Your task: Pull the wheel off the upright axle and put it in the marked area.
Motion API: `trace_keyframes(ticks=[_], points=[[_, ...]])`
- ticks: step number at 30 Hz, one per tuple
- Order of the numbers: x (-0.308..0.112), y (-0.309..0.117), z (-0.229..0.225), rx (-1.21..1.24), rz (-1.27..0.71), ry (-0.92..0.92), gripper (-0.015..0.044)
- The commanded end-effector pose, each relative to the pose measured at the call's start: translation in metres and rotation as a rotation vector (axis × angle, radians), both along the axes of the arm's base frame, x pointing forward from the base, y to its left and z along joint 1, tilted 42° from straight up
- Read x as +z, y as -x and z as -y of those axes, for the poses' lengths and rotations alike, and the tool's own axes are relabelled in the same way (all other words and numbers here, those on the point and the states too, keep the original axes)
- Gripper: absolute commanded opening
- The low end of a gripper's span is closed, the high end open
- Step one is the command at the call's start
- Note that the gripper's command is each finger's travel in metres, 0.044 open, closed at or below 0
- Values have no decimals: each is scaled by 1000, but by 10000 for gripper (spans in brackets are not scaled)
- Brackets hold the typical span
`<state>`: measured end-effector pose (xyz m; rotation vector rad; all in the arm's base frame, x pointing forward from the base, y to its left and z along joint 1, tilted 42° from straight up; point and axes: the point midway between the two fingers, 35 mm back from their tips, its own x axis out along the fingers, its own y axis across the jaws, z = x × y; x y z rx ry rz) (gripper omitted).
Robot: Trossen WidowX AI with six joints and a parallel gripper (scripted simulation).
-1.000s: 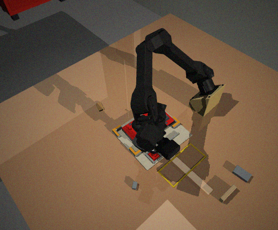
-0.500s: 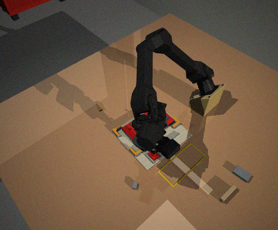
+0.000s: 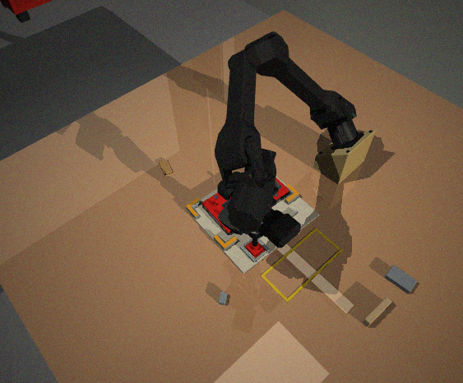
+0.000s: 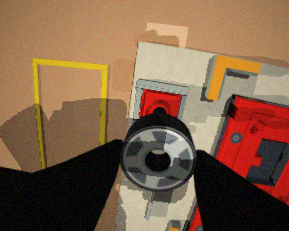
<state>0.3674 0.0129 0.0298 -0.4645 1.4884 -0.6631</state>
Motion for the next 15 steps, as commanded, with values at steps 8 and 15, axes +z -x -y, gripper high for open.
trace_keyframes(ticks=[8, 15], points=[[-23, 13, -35, 1, 1, -10, 0], [-47, 33, -69, -2, 1, -13, 0]])
